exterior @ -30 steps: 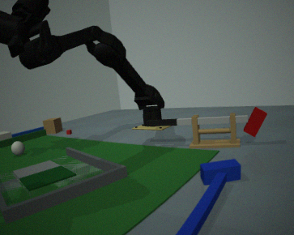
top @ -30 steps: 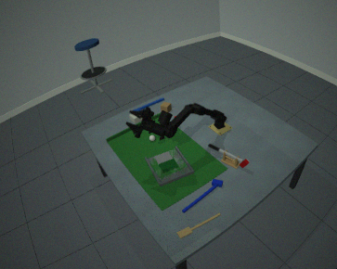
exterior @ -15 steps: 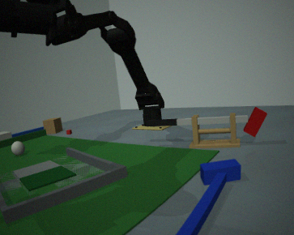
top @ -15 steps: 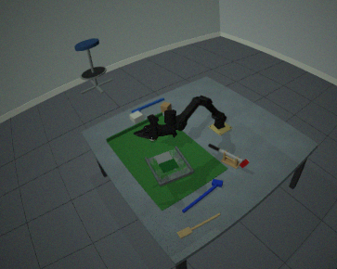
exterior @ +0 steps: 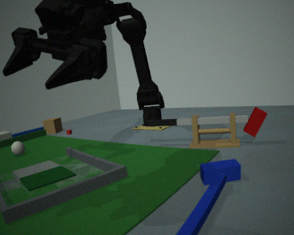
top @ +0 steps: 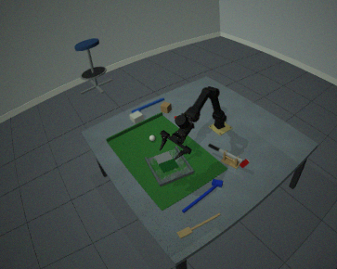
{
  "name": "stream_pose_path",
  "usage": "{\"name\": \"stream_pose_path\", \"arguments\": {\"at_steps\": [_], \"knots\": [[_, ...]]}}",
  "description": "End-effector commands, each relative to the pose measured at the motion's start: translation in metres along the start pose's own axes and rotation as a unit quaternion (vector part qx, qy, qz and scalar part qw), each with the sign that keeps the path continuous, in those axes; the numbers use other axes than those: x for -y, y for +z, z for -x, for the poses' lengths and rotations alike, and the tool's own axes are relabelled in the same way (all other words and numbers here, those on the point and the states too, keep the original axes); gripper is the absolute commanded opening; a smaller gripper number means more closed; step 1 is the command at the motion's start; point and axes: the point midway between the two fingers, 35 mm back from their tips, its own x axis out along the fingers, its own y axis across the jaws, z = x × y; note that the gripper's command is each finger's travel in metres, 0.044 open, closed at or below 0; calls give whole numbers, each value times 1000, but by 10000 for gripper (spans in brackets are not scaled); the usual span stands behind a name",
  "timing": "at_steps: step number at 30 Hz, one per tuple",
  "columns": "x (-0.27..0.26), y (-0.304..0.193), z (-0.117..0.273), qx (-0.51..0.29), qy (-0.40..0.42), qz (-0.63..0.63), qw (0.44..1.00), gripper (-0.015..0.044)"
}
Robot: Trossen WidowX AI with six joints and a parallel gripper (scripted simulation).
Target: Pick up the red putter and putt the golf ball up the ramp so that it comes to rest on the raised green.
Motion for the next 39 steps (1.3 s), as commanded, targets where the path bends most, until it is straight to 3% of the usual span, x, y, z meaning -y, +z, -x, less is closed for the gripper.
{"name": "stream_pose_path", "arguments": {"at_steps": [1, 7, 17, 39], "knots": [[-39, -39, 25, -62, 91, 120, 987, 440], [-93, -98, 84, -122, 245, 280, 920, 440], [-144, -188, 205, -143, 485, 445, 739, 440], [-153, -214, 186, -143, 489, 447, 735, 440]]}}
